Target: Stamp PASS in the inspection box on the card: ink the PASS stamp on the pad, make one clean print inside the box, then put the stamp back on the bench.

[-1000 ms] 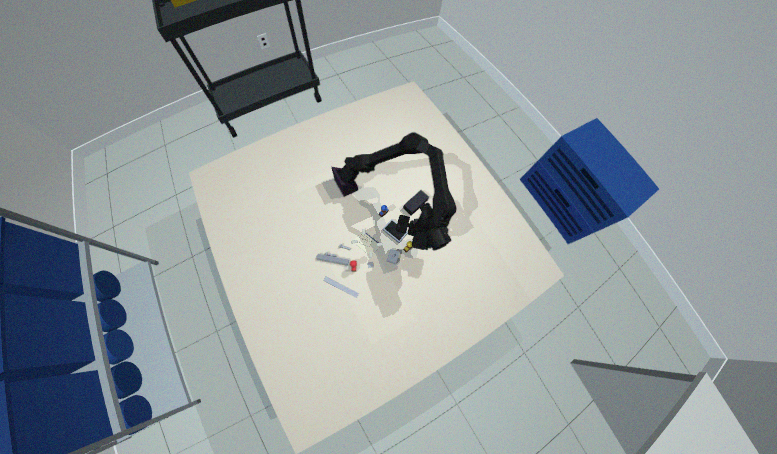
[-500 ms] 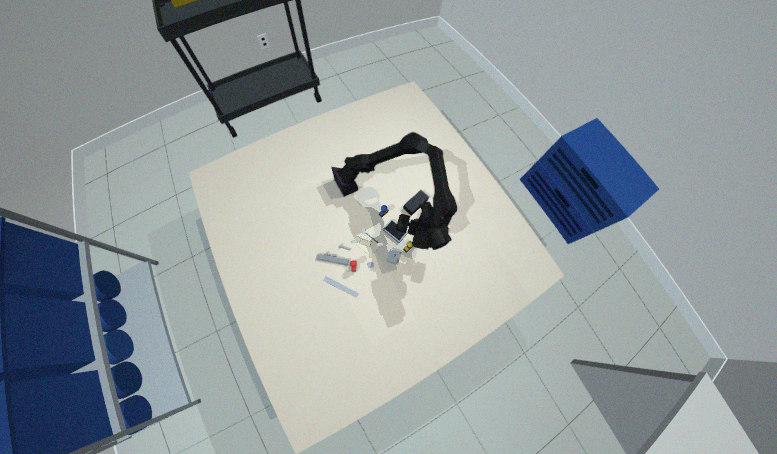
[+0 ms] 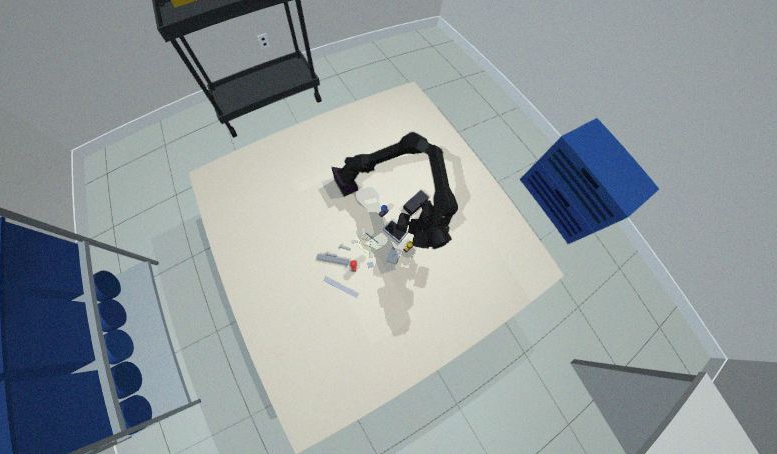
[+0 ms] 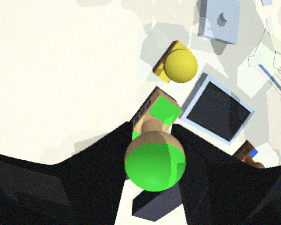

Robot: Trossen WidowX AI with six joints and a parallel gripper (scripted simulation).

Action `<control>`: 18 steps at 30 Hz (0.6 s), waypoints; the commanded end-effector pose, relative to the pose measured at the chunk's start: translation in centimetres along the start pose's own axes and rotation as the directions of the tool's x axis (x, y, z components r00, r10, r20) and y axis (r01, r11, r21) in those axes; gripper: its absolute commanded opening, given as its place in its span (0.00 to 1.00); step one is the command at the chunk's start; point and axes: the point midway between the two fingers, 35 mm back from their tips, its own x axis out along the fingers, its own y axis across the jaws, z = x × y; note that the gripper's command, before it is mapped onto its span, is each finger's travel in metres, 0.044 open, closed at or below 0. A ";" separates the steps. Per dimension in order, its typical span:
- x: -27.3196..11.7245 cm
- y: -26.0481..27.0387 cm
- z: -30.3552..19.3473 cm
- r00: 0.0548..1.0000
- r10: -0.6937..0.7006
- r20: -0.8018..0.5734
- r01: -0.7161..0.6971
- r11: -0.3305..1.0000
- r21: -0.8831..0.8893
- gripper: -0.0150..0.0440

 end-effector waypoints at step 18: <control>-0.5 -6.8 -1.1 1.000 -0.005 0.006 0.005 1.000 0.001 0.25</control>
